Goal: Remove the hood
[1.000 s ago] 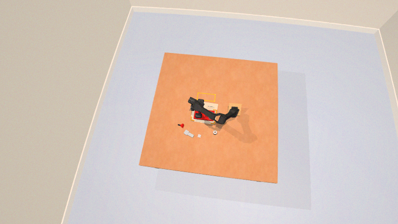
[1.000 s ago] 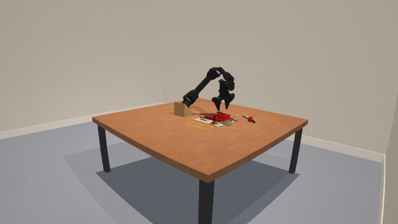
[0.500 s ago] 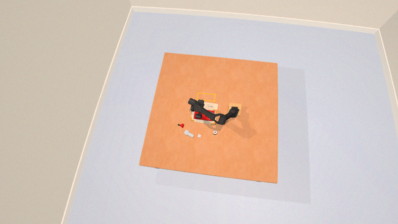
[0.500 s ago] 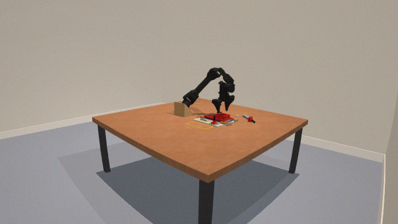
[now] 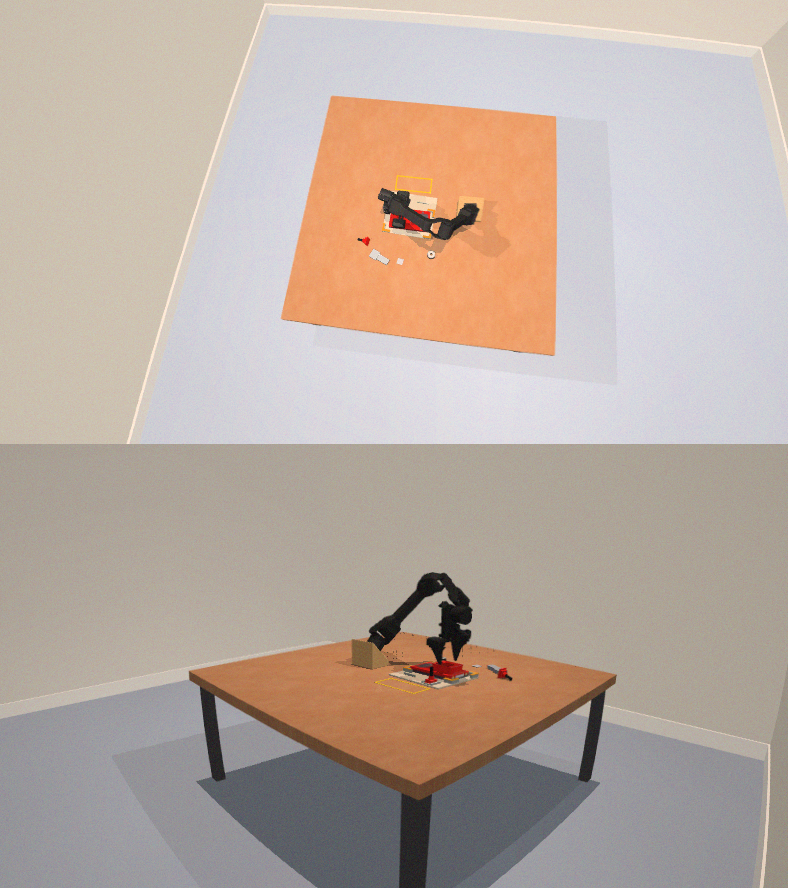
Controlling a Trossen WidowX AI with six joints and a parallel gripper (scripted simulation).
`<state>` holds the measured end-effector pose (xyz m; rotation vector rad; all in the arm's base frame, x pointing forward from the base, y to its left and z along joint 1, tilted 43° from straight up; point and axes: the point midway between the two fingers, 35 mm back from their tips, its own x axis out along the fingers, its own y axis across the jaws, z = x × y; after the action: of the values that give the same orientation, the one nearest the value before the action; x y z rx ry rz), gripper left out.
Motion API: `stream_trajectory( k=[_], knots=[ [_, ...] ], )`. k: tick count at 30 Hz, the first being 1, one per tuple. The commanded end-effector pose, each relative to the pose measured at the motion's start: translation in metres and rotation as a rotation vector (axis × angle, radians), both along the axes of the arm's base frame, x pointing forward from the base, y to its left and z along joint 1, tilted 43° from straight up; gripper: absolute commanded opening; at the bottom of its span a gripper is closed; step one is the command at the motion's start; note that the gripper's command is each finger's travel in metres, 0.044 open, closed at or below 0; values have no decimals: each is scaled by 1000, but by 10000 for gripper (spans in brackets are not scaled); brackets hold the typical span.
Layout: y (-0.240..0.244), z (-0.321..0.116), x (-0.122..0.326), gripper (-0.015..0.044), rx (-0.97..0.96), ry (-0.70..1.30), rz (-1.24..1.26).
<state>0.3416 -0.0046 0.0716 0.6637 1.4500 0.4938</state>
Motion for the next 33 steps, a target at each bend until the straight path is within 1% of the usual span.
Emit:
stream_trajectory(
  k=[1,33],
  knots=[
    [3,-2,-1,440,7,5,-3],
    [13,-13,0,440,7,4,-3]
  ],
)
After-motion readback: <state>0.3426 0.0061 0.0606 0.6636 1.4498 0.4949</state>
